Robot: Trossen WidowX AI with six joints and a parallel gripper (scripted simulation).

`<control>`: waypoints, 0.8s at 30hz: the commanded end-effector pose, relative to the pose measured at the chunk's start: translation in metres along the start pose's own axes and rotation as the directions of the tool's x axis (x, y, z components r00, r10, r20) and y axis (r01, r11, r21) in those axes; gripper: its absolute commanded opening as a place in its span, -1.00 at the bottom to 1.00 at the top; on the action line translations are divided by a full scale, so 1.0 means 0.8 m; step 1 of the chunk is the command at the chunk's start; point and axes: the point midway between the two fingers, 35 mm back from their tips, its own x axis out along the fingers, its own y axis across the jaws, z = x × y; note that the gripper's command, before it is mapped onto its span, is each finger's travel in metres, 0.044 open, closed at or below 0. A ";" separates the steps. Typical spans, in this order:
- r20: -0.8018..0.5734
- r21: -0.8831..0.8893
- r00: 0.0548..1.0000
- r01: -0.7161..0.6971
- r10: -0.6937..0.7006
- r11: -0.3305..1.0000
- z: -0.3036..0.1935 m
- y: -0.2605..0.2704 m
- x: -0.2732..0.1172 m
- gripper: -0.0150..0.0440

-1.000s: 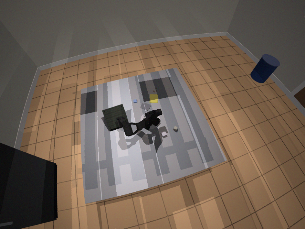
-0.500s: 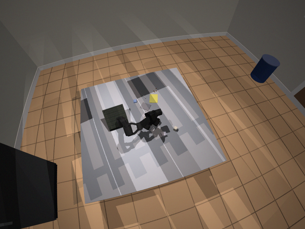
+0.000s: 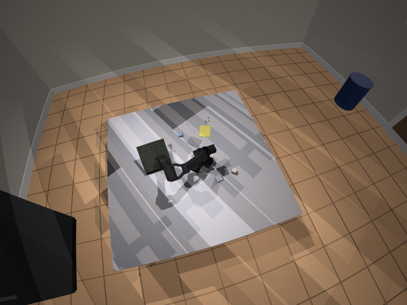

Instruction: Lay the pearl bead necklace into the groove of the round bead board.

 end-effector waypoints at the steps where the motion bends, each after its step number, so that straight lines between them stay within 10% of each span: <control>1: 0.006 0.000 1.000 0.000 0.000 1.000 0.003 -0.008 -0.002 -0.49; 12: 0.006 0.000 1.000 0.000 0.000 1.000 0.003 -0.008 0.006 -0.49; 24: 0.001 0.002 1.000 0.000 0.000 1.000 0.002 -0.007 0.003 0.58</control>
